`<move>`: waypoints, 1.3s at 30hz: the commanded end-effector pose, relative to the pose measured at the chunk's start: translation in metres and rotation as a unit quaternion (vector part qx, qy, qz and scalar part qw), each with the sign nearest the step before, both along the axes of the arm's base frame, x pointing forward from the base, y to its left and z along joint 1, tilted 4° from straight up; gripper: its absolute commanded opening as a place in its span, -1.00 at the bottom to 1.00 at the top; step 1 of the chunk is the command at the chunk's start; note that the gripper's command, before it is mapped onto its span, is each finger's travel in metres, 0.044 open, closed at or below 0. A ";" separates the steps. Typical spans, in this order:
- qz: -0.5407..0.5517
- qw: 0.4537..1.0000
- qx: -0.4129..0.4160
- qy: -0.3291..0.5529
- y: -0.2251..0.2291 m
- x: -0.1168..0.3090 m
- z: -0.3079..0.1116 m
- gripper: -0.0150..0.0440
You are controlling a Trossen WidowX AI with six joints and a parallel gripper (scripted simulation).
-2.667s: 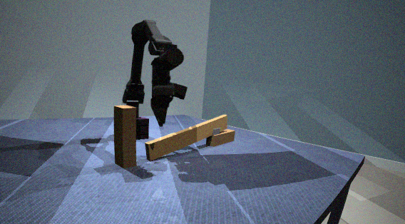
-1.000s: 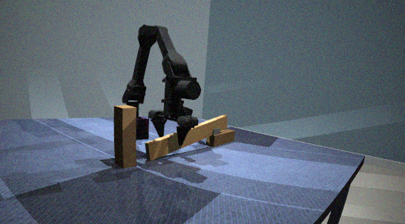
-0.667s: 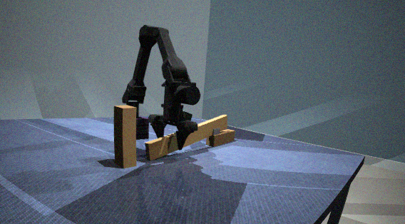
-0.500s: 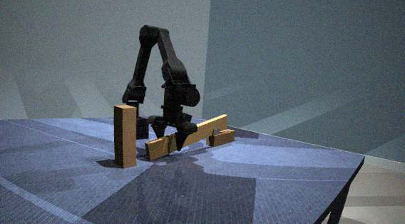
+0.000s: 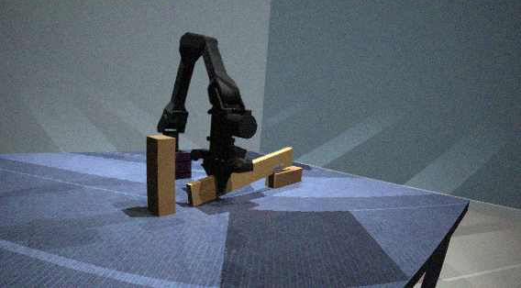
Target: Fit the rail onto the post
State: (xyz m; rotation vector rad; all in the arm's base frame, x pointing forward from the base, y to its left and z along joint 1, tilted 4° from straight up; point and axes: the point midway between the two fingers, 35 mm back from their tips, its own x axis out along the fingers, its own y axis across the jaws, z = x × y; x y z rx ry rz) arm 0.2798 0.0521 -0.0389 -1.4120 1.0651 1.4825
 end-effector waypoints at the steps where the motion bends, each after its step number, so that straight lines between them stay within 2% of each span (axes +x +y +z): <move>1: 0.000 1.000 0.003 0.001 0.001 0.000 -0.001 -0.36; 5: 0.000 1.000 0.003 0.001 0.001 0.000 -0.001 -0.49; 39: 0.000 1.000 0.003 0.001 0.000 0.003 0.011 -0.49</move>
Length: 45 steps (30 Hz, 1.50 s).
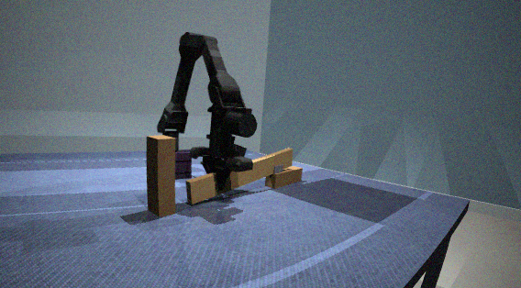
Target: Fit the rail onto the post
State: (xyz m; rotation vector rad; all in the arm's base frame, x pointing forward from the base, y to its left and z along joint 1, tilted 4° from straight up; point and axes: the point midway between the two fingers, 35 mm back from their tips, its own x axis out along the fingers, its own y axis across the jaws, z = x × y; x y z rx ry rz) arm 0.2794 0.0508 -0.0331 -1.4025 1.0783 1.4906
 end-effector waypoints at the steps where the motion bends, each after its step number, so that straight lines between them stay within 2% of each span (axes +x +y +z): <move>1: 0.002 1.000 0.004 -0.006 0.002 0.003 0.006 -0.49; 45: 0.002 1.000 0.004 -0.006 0.002 0.007 0.028 -0.49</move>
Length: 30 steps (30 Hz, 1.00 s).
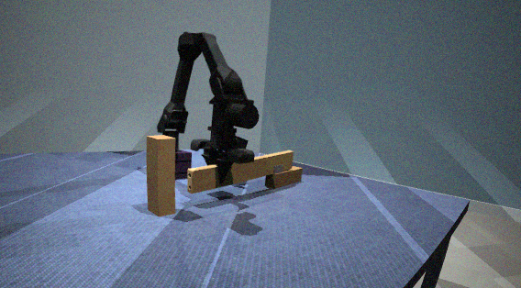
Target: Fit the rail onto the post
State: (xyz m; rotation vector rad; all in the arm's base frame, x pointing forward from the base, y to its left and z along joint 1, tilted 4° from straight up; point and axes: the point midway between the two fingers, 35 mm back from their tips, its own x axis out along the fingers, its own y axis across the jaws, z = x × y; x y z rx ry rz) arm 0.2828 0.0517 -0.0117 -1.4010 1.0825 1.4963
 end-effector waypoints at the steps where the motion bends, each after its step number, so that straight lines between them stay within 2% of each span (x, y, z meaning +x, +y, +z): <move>1: 0.001 1.000 0.005 -0.009 0.002 0.004 0.007 -0.49; 30: 0.001 1.000 0.005 -0.009 0.001 0.004 0.014 -0.49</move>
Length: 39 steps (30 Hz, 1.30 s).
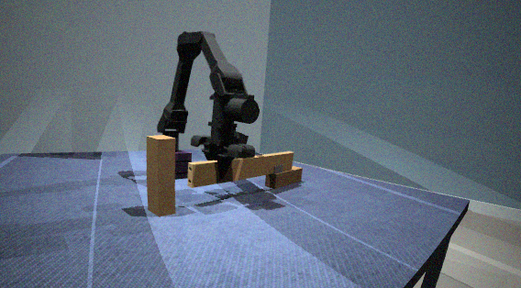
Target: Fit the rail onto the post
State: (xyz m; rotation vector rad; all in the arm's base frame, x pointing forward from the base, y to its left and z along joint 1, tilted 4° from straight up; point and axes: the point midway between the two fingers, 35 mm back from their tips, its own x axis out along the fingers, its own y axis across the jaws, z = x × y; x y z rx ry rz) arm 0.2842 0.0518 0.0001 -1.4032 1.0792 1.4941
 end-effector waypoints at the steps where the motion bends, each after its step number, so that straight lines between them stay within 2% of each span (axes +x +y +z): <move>1: 0.001 1.000 0.004 -0.007 0.001 0.002 0.001 -0.49; 39: 0.001 1.000 0.004 -0.007 0.000 0.000 -0.001 -0.49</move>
